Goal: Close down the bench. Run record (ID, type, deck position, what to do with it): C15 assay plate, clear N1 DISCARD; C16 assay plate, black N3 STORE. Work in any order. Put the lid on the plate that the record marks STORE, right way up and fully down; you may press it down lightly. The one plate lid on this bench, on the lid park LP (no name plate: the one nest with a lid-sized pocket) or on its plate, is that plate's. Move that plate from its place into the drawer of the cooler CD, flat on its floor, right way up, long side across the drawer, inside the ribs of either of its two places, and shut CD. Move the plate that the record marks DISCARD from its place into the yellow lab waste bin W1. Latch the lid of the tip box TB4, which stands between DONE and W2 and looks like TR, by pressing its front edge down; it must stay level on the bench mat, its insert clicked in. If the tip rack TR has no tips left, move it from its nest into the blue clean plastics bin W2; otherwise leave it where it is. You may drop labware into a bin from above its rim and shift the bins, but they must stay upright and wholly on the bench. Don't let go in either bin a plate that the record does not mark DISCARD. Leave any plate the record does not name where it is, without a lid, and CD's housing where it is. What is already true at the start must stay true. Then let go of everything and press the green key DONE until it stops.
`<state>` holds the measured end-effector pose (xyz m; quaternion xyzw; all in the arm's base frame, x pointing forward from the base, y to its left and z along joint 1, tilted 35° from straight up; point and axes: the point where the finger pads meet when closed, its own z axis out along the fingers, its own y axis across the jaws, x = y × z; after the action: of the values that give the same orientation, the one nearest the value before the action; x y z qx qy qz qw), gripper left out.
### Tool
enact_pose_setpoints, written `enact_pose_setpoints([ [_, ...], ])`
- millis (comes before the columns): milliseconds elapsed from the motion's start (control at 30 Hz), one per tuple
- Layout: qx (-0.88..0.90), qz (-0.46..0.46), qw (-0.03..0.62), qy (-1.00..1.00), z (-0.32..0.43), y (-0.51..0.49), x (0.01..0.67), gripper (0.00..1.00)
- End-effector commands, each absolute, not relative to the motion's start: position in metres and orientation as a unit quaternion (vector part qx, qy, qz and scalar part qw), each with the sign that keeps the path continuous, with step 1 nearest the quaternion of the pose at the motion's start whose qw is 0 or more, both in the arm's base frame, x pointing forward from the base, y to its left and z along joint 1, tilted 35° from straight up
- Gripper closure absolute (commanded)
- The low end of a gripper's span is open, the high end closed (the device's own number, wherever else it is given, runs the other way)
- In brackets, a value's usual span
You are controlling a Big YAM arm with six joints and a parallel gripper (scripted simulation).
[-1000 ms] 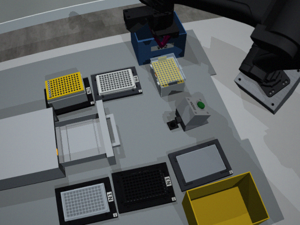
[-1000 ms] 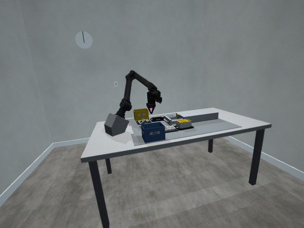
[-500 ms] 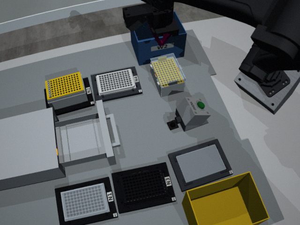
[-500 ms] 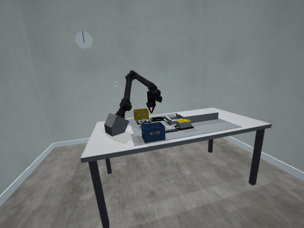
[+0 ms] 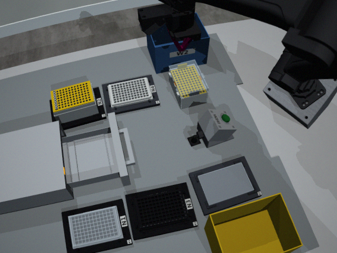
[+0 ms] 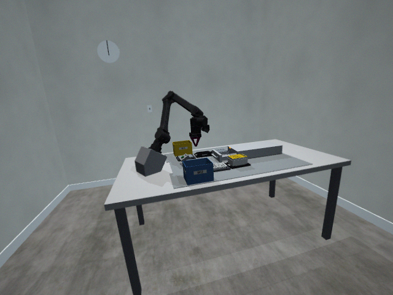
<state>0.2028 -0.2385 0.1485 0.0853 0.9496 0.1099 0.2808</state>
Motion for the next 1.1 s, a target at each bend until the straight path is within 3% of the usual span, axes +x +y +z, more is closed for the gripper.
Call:
enact_pose_setpoints([
  [0,0.078,0.096,0.29,0.949,0.161,-0.247,0.206,1.0],
  [767,0.081,0.106,0.285,0.949,0.068,-0.22,0.193,1.0],
  [1067,0.078,0.098,0.289,0.949,0.076,-0.225,0.196,1.0],
])
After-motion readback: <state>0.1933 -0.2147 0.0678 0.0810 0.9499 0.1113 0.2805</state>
